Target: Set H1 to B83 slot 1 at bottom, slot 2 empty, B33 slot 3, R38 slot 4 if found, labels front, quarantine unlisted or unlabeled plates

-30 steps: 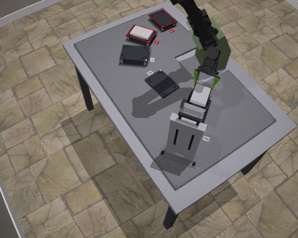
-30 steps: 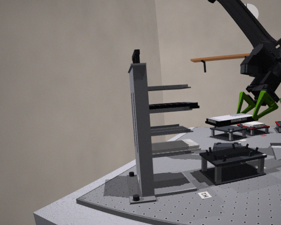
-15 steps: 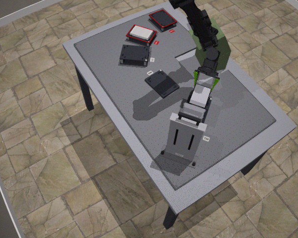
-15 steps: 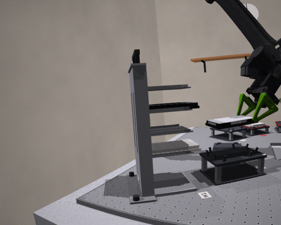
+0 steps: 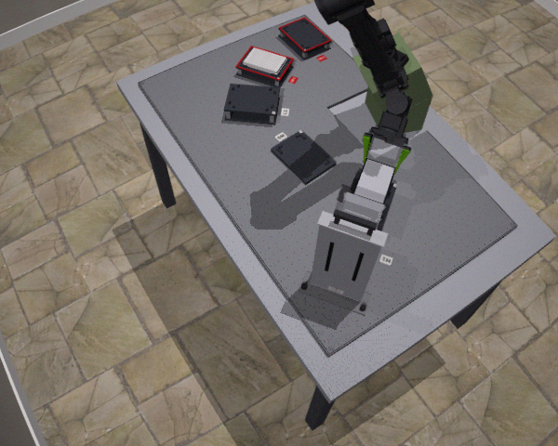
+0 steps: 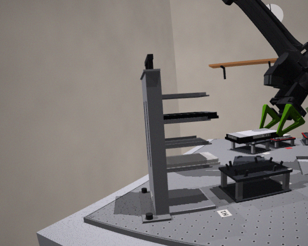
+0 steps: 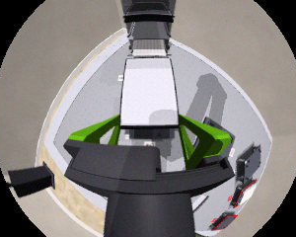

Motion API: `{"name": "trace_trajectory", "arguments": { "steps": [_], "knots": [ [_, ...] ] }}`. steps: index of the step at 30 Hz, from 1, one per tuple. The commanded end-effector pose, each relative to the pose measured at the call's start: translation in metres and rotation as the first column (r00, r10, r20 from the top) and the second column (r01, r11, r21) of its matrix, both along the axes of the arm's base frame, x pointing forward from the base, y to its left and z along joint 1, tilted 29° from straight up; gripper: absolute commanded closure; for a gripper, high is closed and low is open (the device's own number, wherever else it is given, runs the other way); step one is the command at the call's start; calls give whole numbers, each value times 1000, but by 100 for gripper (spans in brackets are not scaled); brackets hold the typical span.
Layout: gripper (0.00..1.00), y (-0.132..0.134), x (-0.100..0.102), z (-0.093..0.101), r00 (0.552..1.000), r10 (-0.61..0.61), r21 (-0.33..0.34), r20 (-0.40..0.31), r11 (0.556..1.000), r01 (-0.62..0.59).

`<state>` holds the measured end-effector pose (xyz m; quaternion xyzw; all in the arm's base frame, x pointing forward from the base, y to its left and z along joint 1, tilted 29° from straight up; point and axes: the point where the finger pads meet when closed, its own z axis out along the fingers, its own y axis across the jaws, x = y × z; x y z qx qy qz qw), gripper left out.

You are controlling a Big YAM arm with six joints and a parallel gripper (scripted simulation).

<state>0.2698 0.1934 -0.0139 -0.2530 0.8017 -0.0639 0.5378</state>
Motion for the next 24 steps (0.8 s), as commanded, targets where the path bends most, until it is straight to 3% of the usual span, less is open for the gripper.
{"name": "trace_trajectory", "arguments": {
  "steps": [1,24],
  "knots": [
    [14,-1,4,1,1000,-3,2,14,1000,3],
    [14,-3,8,-8,1000,-3,2,14,1000,3]
  ]
}}
